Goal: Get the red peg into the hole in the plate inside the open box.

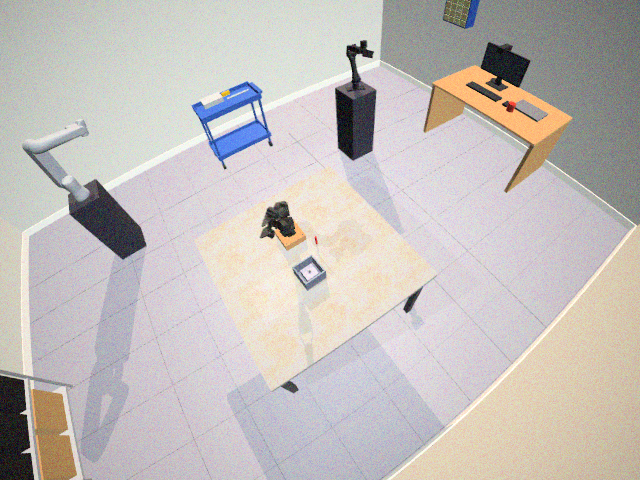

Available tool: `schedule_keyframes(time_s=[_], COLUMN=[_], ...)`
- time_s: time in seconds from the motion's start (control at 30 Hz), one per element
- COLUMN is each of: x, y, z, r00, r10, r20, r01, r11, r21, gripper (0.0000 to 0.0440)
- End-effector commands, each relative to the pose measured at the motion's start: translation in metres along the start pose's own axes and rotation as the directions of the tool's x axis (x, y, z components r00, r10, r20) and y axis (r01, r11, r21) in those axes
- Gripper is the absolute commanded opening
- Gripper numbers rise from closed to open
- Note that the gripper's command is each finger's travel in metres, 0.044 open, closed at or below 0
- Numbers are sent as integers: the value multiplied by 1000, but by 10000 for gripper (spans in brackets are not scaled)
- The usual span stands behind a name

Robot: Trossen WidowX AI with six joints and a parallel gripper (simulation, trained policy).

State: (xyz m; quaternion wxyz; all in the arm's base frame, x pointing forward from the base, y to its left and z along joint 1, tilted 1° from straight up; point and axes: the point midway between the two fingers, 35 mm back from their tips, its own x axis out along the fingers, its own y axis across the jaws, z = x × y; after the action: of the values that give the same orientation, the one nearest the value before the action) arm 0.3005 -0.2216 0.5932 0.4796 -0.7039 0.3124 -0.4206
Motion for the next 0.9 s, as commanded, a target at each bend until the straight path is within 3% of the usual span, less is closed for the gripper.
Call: schedule_keyframes(time_s=[0.0,0.07,0.43,0.63,0.87], x=[1,2,-29,-68,-129], y=[0,-3,-50,-78,-109], z=[-5,-21,-131,-181,-226], r00=[1000,998,903,793,621], r10=[-8,-39,-288,-424,-574], r20=[-14,-55,-320,-437,-533], r01=[8,38,309,458,603], r11=[1000,999,951,888,785], r21=[-8,-10,17,-31,-143], gripper=[420,440,437,434,434])
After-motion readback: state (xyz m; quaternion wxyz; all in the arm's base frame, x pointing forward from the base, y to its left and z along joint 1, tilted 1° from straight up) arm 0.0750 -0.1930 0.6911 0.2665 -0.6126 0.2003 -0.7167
